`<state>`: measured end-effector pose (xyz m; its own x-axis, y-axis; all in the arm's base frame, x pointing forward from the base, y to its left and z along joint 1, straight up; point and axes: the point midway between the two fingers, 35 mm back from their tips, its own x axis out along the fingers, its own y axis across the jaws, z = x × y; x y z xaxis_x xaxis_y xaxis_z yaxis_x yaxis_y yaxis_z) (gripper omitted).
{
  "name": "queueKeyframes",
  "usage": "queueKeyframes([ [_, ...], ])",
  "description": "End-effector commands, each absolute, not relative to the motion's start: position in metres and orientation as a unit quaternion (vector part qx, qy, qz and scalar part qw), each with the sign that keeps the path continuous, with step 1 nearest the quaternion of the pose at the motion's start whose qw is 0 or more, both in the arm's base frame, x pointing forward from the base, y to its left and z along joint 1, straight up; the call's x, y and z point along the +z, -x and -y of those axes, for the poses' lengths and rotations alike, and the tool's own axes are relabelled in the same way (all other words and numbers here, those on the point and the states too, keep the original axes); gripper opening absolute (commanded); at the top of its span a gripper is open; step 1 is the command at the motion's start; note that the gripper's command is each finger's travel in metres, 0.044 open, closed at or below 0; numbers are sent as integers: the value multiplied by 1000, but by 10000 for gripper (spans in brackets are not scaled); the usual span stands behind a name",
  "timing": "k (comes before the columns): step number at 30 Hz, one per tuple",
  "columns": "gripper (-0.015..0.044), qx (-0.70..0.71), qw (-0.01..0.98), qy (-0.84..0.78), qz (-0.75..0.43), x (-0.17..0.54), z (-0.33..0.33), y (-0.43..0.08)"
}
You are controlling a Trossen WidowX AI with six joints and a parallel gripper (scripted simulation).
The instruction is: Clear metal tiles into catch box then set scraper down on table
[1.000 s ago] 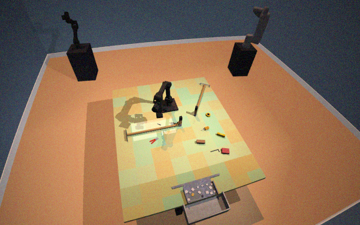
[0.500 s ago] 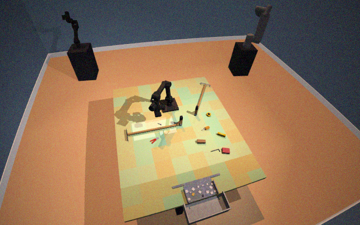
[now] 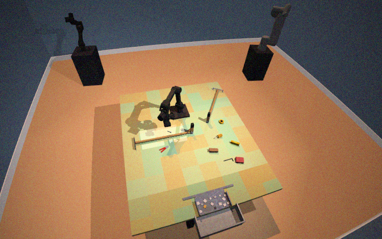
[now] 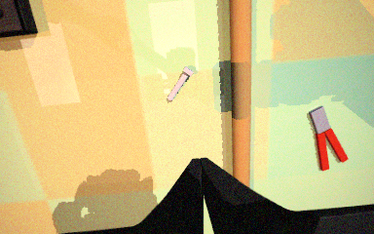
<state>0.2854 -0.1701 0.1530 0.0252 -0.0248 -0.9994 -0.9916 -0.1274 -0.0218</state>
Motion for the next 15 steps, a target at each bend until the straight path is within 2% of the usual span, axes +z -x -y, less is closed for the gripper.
queueKeyframes([
  [1, 0, 523, 467, 540, -465, 140, 170, -286],
  [15, 0, 523, 467, 540, -465, 107, 171, -289],
])
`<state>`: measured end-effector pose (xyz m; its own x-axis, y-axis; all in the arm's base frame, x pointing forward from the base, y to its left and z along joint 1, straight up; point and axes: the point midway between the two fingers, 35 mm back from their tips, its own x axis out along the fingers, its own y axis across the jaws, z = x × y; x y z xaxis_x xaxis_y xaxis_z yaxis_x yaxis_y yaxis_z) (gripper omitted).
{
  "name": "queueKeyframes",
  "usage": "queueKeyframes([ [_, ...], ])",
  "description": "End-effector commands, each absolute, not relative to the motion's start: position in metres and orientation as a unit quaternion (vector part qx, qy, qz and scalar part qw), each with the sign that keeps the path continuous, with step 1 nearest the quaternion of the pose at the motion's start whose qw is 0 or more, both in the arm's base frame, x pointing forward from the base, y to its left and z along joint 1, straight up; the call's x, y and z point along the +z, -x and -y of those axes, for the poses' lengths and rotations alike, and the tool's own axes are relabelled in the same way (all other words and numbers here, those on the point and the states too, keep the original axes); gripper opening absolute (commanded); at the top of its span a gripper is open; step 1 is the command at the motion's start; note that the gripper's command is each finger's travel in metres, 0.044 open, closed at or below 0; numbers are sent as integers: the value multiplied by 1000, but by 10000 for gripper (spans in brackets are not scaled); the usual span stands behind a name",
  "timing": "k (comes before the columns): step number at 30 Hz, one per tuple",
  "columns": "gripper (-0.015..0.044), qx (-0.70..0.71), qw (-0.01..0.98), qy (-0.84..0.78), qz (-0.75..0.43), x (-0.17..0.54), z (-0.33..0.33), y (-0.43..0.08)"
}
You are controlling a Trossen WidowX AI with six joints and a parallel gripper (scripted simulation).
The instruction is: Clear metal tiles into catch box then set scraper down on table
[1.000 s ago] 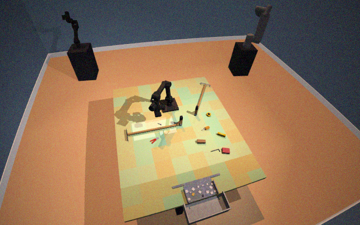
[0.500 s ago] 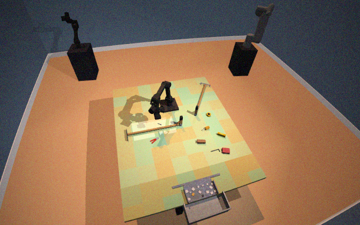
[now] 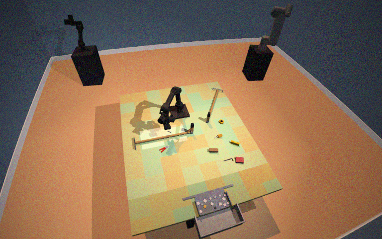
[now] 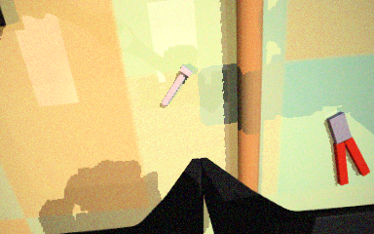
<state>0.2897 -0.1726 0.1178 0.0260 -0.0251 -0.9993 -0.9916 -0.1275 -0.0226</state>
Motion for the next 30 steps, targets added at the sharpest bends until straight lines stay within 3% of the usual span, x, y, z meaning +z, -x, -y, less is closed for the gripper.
queueKeyframes([
  [1, 0, 523, 467, 540, -465, 105, 171, -289],
  [30, 0, 523, 467, 540, -465, 39, 168, -283],
])
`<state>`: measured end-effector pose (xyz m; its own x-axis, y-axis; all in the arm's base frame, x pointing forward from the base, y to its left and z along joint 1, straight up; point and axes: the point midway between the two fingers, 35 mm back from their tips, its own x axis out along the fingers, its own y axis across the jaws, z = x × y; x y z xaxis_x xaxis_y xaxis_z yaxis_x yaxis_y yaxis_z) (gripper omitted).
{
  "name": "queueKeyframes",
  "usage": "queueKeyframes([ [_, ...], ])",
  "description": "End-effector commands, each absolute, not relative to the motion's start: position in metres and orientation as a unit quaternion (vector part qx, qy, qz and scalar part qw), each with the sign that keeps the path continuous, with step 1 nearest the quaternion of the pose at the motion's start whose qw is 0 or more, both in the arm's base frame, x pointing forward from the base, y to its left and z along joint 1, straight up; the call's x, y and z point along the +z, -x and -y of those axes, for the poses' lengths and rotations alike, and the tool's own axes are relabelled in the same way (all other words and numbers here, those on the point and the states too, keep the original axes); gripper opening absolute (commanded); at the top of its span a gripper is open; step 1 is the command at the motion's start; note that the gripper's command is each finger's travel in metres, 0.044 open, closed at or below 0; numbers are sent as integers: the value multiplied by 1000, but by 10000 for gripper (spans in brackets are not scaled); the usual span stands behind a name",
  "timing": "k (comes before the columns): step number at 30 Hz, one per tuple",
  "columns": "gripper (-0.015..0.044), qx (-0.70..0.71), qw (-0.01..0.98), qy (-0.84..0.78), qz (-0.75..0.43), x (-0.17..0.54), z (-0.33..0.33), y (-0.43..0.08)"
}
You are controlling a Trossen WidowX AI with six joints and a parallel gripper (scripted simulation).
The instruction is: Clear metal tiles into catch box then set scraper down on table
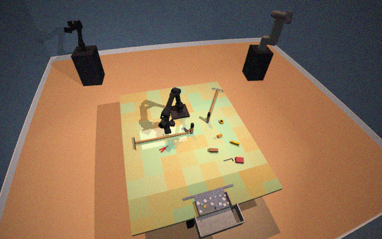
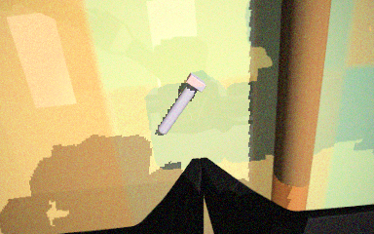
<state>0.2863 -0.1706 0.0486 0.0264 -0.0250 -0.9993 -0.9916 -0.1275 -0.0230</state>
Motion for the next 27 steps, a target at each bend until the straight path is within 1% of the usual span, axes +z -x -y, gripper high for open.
queueKeyframes([
  [1, 0, 523, 467, 540, -465, 36, 167, -283],
  [9, 0, 523, 467, 540, -465, 27, 166, -282],
  [27, 0, 523, 467, 541, -465, 29, 167, -299],
])
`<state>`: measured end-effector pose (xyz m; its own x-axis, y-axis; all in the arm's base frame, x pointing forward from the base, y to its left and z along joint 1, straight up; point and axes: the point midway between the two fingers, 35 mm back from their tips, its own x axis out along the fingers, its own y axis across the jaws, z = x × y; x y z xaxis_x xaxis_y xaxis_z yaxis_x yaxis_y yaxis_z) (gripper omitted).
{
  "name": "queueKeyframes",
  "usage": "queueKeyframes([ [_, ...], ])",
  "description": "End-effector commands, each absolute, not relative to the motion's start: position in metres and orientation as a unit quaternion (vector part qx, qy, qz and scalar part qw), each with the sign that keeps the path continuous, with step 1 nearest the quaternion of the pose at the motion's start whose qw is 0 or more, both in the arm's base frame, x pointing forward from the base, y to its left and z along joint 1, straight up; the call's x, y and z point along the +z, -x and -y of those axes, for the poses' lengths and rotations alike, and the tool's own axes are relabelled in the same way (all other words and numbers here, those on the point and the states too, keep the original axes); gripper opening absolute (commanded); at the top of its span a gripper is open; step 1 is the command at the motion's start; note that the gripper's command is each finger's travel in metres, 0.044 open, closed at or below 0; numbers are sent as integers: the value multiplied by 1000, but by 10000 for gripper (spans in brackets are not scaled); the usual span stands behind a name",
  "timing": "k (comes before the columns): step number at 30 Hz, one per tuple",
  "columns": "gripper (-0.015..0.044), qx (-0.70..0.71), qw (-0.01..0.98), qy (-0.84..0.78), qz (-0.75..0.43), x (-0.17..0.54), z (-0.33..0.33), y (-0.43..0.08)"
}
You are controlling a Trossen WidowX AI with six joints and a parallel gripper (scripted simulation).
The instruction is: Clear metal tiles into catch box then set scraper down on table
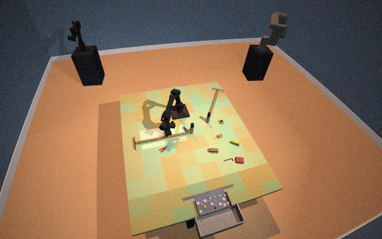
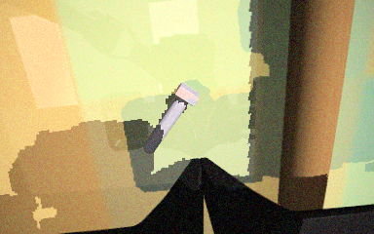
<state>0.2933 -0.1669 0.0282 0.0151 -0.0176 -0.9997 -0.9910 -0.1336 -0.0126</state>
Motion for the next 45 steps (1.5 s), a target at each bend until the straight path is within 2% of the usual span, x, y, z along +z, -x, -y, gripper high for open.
queueKeyframes([
  [1, 0, 523, 467, 541, -465, 29, 167, -300],
  [45, 0, 522, 468, 541, -464, 33, 164, -344],
])
